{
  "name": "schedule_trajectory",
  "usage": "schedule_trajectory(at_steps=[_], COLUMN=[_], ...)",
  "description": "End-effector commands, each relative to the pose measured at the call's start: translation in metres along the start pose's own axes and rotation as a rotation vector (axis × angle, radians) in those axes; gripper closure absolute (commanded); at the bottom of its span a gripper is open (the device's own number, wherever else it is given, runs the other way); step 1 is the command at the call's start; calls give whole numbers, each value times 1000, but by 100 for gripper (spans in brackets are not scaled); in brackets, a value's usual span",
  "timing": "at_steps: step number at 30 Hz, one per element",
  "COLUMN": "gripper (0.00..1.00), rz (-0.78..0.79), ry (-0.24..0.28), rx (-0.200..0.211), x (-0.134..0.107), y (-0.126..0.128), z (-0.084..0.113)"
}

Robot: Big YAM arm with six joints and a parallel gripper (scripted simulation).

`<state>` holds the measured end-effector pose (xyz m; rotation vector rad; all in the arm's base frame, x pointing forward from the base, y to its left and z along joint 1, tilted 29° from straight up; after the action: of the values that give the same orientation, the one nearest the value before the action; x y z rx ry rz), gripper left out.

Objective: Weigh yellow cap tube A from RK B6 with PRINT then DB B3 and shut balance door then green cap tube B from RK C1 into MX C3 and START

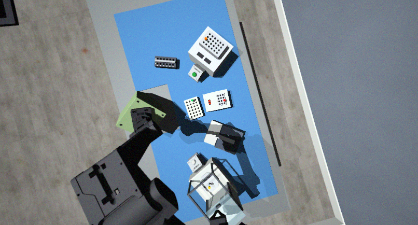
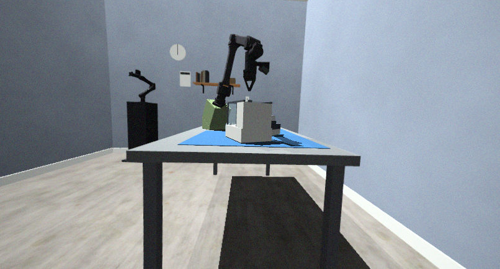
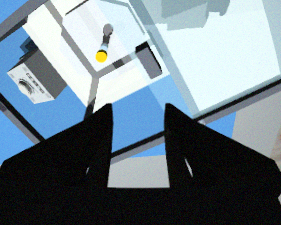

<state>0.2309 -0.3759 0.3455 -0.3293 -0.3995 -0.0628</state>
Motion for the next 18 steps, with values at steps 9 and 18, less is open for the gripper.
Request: schedule_trajectory(at_steps=[9,18], gripper=[70,70], rz=[424,541], ry=[-9,-9], rx=[-6,-5], x=[23,23], y=[-21,-20], z=[11,11])
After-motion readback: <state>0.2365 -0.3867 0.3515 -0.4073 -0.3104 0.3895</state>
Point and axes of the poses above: the point where the finger pads meet when closed, its own z axis back along the fingers, its own y axis across the jaws, x = y × z, the point moved 4 cm from there along z, back along the fingers, and after that the axes turned 8 degrees about -z, right-handed, at the moved point
